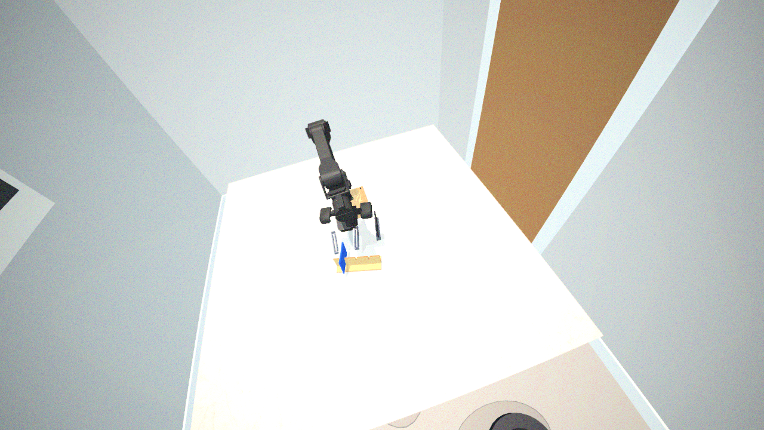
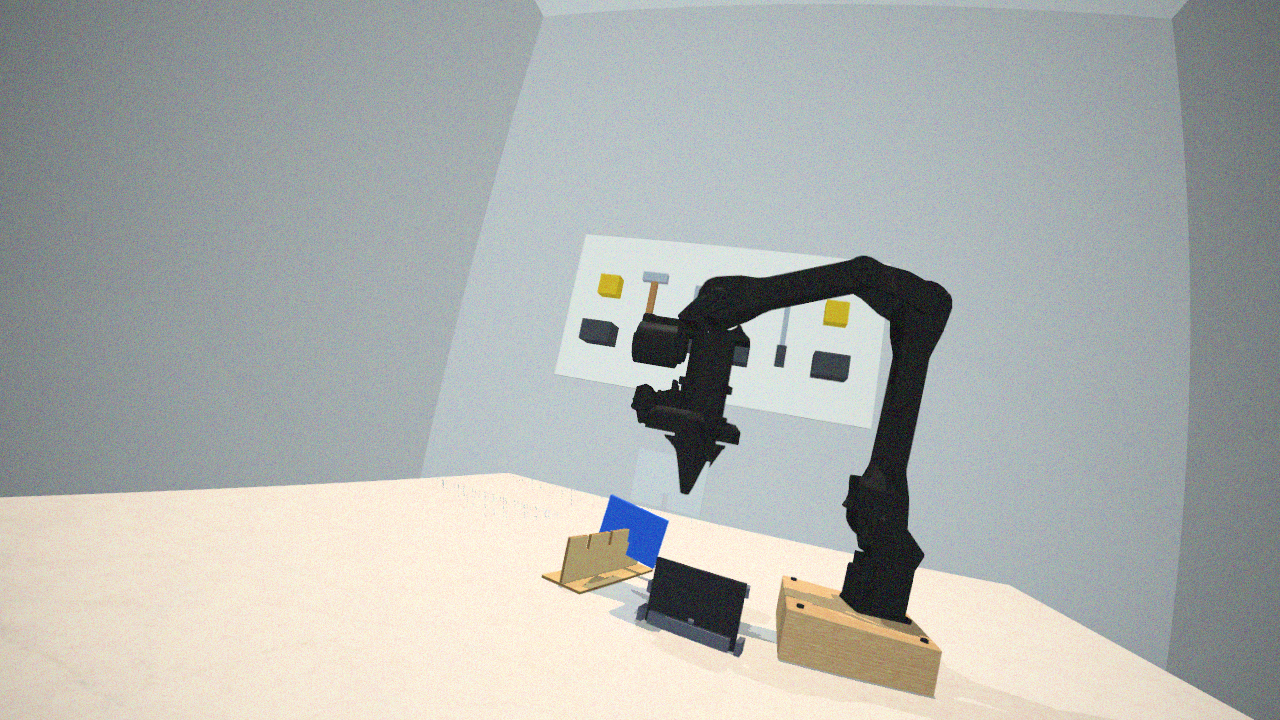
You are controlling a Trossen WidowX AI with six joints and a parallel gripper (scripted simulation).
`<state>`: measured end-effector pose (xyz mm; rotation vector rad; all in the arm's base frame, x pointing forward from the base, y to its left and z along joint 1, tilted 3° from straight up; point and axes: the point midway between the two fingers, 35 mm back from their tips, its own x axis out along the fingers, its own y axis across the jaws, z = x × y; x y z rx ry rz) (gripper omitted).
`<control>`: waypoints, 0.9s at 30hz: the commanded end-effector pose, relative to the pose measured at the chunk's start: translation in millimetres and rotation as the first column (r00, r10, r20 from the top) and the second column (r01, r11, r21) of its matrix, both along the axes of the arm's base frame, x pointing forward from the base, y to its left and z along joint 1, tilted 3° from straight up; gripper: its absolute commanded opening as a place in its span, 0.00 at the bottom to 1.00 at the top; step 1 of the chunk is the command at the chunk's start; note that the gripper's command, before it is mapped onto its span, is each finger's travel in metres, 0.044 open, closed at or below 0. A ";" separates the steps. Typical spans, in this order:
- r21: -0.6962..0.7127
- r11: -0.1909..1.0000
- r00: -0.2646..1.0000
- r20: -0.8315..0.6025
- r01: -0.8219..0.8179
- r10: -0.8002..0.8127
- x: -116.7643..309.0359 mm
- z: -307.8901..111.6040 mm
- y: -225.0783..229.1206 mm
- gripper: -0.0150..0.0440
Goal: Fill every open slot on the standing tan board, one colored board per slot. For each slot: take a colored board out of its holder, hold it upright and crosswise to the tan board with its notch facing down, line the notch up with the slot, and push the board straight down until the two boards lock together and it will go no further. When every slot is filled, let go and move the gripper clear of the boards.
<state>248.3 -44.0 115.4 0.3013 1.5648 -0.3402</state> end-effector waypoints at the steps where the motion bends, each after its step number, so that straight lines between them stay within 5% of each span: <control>1: 0.000 1.000 1.000 -0.002 0.010 -0.010 9.9 -1.2 -3.2 0.25; 27: -0.002 0.999 0.999 0.004 0.045 -0.045 64.6 -9.5 -23.3 0.25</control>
